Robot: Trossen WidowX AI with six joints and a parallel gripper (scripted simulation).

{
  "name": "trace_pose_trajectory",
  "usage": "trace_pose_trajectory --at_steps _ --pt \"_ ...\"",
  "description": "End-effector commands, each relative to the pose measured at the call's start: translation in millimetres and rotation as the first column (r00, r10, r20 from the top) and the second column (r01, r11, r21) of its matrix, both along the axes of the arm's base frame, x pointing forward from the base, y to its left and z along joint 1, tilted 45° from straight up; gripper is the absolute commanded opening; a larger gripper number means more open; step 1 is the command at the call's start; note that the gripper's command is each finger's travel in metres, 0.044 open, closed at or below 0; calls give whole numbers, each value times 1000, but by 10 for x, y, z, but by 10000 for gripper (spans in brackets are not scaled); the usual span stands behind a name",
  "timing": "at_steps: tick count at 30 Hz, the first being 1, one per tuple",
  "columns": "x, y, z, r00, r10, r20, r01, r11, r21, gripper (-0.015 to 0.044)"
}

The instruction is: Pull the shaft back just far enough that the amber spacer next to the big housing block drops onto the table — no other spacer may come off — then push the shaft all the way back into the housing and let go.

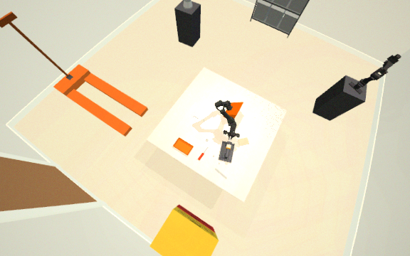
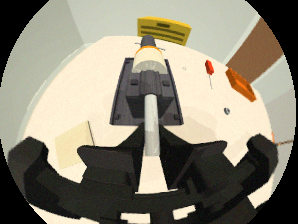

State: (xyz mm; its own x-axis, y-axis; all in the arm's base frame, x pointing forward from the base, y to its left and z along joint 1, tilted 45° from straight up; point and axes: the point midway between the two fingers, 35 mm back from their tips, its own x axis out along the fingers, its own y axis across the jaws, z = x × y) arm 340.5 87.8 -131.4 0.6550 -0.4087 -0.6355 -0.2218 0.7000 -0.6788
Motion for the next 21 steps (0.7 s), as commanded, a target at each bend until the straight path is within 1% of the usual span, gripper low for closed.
trace_pose_trajectory --at_steps 1,21 --pt "-15 -4 4 1000 -3 1 3 1000 1 0" --pt "-35 -6 7 1000 -3 1 3 1000 1 0"
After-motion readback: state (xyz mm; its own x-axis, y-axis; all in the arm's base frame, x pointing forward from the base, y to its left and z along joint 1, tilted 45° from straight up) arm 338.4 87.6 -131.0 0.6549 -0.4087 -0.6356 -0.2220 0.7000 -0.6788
